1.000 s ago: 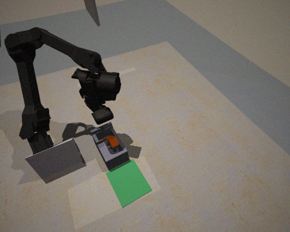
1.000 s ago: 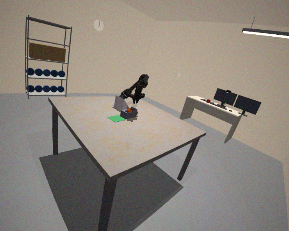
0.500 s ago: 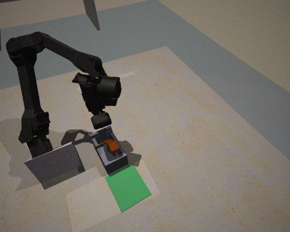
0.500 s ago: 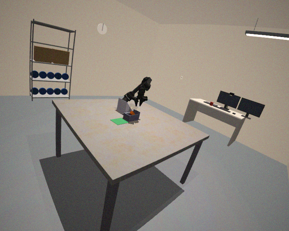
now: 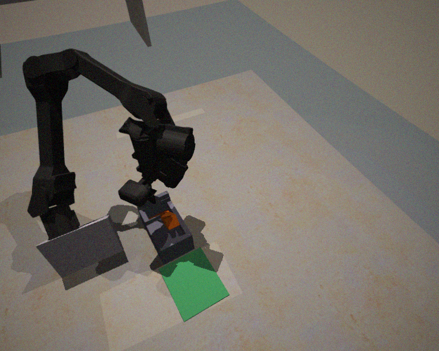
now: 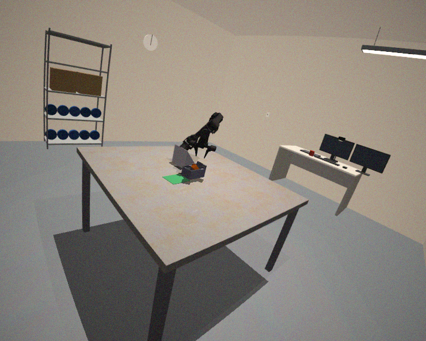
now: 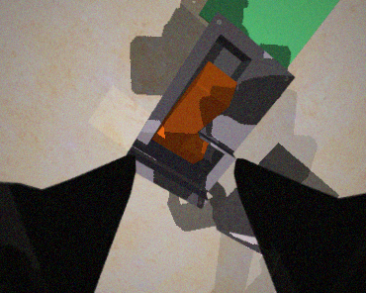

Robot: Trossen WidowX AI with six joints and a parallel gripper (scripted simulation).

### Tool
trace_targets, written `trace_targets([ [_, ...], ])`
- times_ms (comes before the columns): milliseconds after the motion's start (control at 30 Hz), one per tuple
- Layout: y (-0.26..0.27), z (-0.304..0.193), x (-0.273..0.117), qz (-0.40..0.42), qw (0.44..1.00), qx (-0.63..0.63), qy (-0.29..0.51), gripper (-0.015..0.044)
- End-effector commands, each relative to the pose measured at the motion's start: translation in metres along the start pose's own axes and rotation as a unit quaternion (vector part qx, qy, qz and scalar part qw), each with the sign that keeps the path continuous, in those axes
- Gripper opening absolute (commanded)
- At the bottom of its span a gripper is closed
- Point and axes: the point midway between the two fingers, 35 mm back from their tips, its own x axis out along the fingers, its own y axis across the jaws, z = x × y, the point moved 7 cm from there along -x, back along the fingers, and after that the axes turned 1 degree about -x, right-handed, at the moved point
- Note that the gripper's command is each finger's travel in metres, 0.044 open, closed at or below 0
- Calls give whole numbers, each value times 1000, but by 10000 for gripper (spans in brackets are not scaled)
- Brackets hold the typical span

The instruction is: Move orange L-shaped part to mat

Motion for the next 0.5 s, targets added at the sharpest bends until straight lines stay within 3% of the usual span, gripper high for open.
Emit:
trace_targets([
  [0,-14,26,0,-4,963,271,-1,280],
  [467,-14,26,17,-4,963,271,-1,280],
])
